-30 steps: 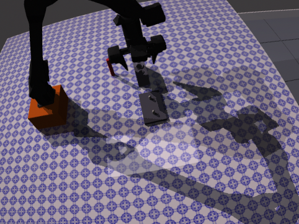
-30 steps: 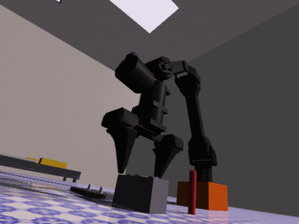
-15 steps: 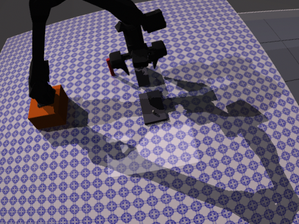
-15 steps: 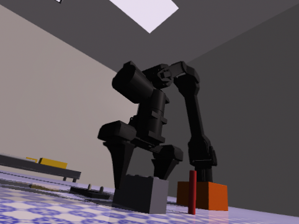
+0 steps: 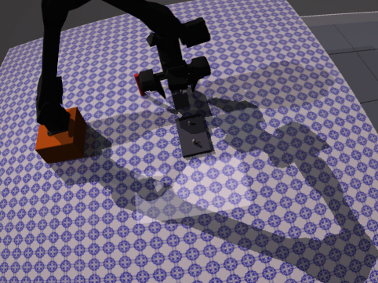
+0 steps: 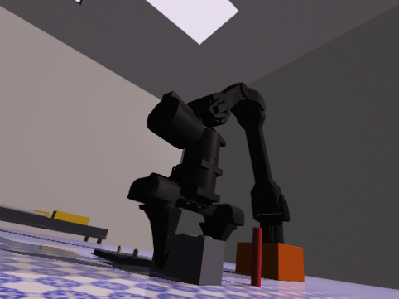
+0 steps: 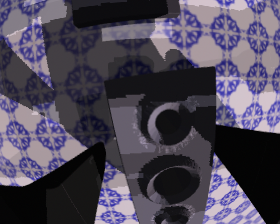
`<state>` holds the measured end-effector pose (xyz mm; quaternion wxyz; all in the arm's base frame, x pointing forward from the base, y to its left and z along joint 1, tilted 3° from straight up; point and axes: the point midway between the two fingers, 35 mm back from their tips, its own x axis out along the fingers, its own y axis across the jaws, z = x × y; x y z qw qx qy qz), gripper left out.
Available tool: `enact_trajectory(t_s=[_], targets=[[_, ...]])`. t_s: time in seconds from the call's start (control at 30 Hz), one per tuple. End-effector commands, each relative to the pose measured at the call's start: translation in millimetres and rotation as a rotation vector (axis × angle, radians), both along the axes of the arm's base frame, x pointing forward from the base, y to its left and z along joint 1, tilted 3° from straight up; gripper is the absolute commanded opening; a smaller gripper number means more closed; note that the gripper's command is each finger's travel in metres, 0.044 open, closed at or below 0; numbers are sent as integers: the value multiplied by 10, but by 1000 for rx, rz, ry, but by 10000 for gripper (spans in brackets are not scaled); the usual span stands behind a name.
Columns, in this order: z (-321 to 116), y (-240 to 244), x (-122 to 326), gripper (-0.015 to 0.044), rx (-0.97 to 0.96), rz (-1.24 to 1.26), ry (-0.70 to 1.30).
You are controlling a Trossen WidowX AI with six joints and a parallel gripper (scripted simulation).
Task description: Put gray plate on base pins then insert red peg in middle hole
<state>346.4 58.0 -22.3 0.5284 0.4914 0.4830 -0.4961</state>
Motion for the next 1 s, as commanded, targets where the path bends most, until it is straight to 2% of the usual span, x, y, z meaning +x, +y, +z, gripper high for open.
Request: enact_trajectory(t_s=[0.0,0.13,0.33,0.47,0.97], targets=[[-16,4,-4,256,4,0,3],[-16,4,-4,151,4,0,3],[-16,4,-4,111,4,0,3],[18,21,12,6,5,23,-5],[467,54,53,0,6,32,-8]])
